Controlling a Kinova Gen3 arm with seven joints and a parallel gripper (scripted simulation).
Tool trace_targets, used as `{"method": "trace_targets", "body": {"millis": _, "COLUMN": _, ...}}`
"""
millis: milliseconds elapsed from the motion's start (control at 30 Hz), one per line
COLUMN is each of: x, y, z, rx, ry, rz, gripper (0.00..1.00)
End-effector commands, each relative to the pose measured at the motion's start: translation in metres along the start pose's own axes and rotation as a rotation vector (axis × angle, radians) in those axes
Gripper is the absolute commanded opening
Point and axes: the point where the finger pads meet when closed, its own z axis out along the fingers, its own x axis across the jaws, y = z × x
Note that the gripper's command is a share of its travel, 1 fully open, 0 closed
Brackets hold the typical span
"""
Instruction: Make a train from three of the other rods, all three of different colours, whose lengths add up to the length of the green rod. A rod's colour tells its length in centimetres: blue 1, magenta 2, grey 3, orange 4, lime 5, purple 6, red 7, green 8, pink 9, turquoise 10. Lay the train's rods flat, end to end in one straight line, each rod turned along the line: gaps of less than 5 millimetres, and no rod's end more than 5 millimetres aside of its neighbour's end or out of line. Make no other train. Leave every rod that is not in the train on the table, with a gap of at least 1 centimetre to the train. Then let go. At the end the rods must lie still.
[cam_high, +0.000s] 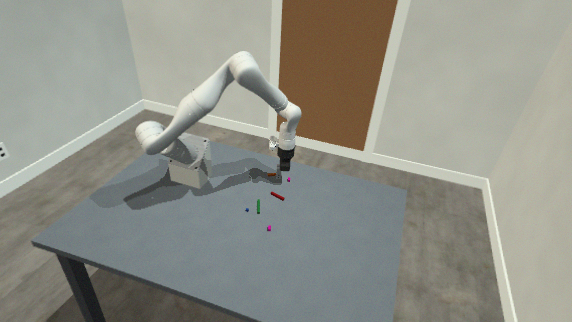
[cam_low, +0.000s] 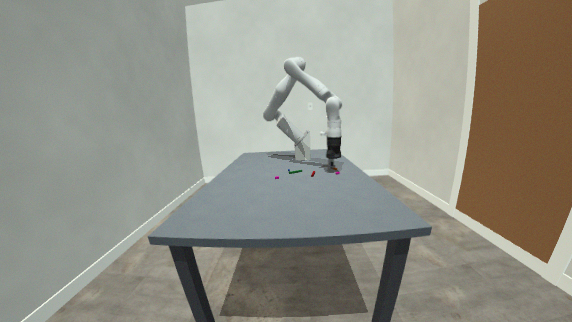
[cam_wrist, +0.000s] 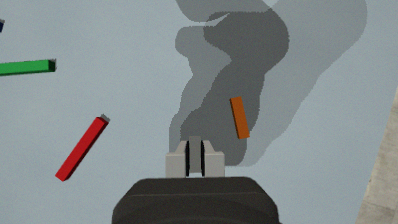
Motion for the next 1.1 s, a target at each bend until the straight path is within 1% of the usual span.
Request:
{"method": "trace_targets", "body": {"millis": 0, "x": 0.001, "y": 0.005, "z": -0.021, "rx": -0.015, "ry": 0.006, "rz": 0.002, "gripper": 0.24}}
{"method": "trace_targets", "body": {"millis": 133, "x": 0.001, "y": 0.004, "z": -0.051, "rx": -0.015, "ry": 0.006, "rz": 0.002, "gripper": 0.24}}
{"method": "trace_targets", "body": {"millis": 200, "x": 0.001, "y": 0.004, "z": -0.063, "rx": -0.015, "ry": 0.006, "rz": 0.002, "gripper": 0.24}}
{"method": "trace_targets", "body": {"millis": 267, "x": 0.001, "y": 0.004, "z": -0.071, "rx": -0.015, "ry": 0.006, "rz": 0.002, "gripper": 0.24}}
{"method": "trace_targets", "body": {"millis": 333, "x": 0.001, "y": 0.004, "z": -0.076, "rx": -0.015, "ry": 0.006, "rz": 0.002, "gripper": 0.24}}
{"method": "trace_targets", "body": {"millis": 1067, "x": -0.001, "y": 0.004, "z": -0.078, "rx": -0.016, "ry": 0.006, "rz": -0.006, "gripper": 0.24}}
